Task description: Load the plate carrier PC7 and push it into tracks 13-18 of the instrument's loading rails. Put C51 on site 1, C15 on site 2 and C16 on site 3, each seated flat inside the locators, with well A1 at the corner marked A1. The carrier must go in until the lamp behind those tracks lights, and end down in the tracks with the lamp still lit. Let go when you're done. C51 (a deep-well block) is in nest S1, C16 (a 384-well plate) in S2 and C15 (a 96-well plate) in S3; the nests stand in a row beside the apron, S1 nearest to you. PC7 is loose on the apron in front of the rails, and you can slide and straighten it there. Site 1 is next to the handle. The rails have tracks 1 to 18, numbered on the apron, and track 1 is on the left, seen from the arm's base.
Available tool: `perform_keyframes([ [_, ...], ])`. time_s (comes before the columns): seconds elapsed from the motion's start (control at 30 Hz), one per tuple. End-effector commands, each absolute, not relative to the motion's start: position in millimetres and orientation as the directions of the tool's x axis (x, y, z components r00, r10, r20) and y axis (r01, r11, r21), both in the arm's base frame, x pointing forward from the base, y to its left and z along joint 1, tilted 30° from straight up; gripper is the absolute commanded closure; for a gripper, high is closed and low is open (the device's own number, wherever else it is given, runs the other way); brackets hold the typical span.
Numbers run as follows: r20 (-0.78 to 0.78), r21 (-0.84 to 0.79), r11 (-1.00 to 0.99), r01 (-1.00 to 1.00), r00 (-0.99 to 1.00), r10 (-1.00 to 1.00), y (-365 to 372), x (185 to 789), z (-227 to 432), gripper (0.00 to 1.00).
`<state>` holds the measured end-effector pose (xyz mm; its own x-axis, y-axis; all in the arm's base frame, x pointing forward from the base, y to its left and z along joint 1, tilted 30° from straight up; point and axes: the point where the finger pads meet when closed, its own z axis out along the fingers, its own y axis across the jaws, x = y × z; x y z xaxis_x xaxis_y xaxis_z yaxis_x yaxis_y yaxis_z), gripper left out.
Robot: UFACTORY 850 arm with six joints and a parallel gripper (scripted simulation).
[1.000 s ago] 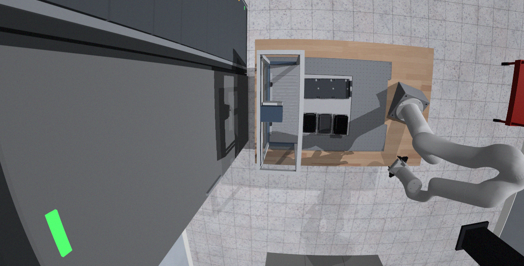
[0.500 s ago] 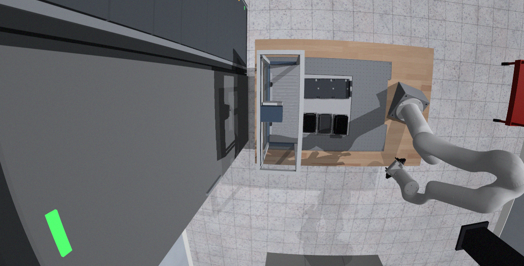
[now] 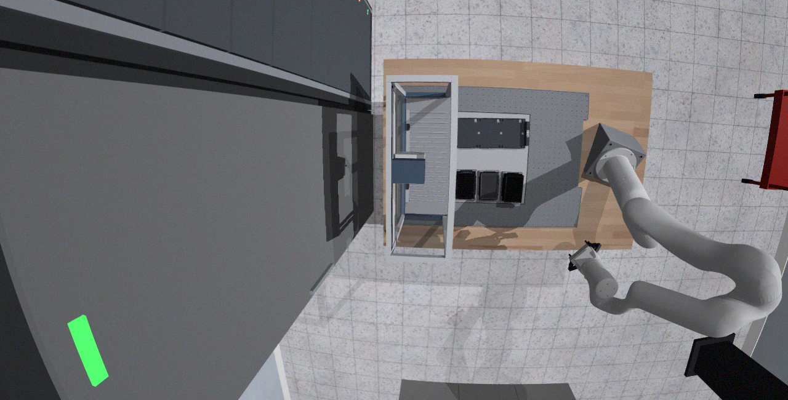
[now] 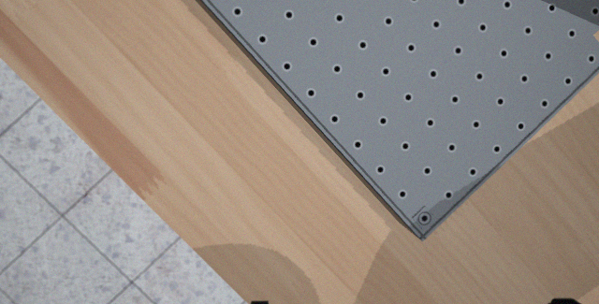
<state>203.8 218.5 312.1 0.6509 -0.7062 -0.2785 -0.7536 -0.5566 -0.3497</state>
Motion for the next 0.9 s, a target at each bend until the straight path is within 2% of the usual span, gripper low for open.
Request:
perform_keyframes([
  [0.0,-0.286,-0.345,-0.547,-0.763,0.641,-0.713,219,219,316,0.00],
  [0.87,-0.336,-0.293,-0.393,-0.872,0.478,-0.812,202,312,323,0.00],
])
